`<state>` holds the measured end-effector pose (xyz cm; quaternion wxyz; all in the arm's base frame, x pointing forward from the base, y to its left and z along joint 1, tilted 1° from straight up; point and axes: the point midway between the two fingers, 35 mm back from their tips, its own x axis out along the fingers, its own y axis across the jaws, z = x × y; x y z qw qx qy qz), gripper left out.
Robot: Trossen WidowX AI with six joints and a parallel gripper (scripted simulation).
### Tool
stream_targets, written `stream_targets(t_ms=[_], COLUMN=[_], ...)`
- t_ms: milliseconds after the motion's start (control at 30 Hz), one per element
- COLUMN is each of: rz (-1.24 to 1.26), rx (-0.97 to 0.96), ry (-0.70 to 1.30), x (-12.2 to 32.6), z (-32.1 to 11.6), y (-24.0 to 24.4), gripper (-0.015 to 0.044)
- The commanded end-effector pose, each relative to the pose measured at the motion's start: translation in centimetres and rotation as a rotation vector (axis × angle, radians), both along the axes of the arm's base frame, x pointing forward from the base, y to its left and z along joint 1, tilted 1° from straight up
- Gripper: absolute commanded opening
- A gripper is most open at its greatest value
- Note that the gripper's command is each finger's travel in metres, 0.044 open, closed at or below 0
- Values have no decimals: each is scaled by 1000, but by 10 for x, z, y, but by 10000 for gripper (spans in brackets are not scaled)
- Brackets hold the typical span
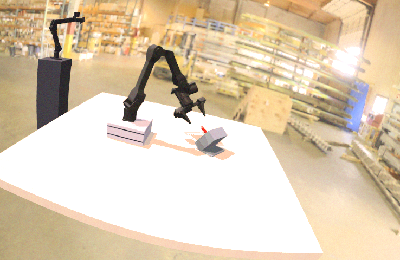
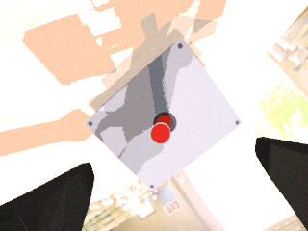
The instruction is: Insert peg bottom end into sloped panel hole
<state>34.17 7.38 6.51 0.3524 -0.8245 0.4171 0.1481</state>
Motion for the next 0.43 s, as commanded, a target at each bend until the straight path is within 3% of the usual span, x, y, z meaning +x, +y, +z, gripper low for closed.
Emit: stream_targets(t_ms=[0,400], rz=[1,2], rx=[-1,-2], ry=[-5,-5], x=[-4,-14], z=[4,11], y=[4,14], gripper=[440,440])
